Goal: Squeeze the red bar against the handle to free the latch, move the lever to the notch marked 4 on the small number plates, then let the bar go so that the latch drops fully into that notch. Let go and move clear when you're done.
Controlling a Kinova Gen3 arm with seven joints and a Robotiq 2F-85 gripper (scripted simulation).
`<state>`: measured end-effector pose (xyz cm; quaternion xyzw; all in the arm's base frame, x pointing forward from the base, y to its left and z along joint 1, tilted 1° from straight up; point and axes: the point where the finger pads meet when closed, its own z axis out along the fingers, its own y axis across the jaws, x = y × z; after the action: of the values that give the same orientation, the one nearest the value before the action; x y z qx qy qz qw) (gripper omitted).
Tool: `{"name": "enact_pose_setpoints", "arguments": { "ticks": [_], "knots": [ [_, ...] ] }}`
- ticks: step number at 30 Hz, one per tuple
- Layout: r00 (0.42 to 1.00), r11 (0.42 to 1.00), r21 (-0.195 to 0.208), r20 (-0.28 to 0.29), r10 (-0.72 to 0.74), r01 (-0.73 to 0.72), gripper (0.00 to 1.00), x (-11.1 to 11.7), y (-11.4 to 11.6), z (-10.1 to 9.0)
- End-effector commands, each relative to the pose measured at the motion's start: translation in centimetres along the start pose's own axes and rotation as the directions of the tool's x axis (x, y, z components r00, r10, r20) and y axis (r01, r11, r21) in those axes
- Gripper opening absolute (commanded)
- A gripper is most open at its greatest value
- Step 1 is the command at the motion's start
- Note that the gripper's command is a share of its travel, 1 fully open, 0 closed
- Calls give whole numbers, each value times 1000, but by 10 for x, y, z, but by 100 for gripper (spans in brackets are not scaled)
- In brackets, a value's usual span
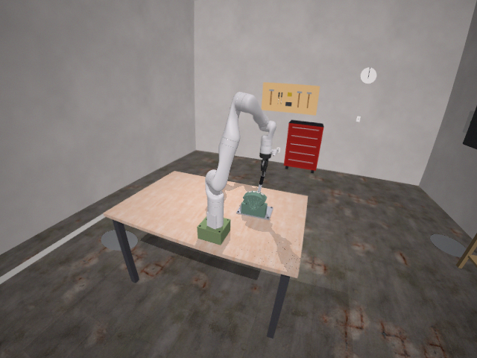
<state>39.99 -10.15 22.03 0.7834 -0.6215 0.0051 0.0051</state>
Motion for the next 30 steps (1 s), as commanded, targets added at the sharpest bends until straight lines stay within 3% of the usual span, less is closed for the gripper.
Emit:
{"name": "enact_pose_setpoints", "arguments": {
  "ticks": [1, 30],
  "knots": [
    [1000, 1000, -3, 4, -1, 1, 0, -1, -1, 4],
    [1000, 1000, -3, 4, -1, 1, 0, -10, -1, 2]
  ]
}}
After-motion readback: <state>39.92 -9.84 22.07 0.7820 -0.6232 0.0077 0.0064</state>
